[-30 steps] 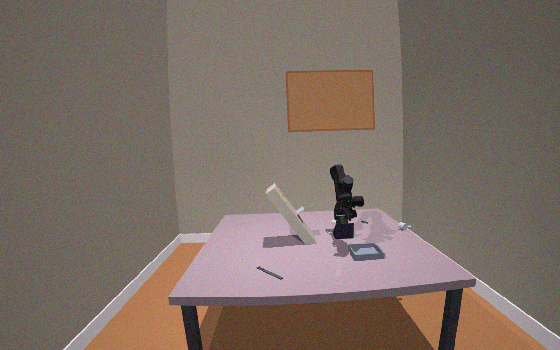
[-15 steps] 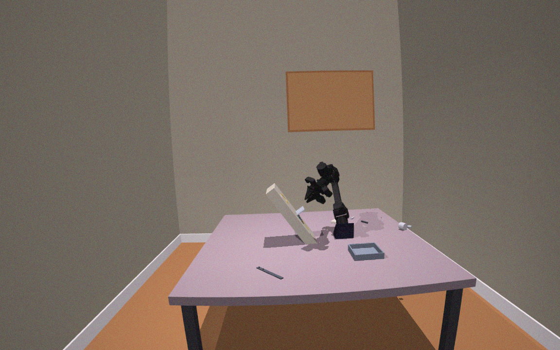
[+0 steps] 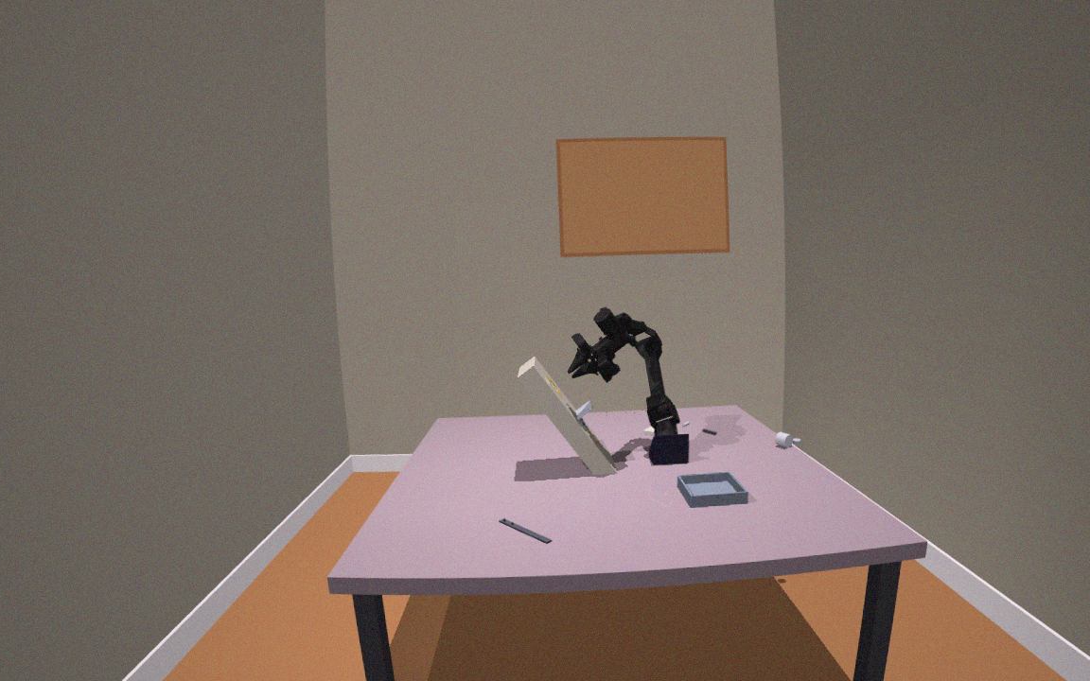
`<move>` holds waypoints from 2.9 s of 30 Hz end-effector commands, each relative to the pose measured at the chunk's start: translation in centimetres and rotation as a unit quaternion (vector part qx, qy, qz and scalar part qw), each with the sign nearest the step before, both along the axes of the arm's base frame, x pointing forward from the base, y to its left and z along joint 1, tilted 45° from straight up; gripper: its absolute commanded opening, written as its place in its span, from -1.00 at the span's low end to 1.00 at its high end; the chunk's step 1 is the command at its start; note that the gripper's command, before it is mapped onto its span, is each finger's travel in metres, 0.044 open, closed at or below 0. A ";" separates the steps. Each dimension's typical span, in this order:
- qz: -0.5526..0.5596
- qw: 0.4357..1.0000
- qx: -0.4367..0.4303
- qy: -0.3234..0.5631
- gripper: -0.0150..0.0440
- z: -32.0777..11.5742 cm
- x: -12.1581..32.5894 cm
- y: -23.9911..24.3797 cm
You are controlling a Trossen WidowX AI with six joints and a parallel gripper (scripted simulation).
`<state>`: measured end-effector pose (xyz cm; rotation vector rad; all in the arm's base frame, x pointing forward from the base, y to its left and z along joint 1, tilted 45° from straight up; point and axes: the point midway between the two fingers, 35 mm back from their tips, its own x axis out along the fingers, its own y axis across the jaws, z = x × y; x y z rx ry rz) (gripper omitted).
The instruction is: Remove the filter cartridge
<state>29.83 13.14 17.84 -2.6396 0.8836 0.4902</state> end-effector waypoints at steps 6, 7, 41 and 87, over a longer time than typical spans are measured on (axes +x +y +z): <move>-0.002 1.000 -0.001 -0.002 -0.15 -0.4 0.9 -0.6; -0.002 1.000 -0.001 -0.001 -0.15 -0.4 1.0 -0.6; -0.001 1.000 -0.003 -0.005 -0.15 -2.1 4.2 -2.9; -0.001 1.000 -0.003 -0.005 -0.15 -2.5 5.2 -3.6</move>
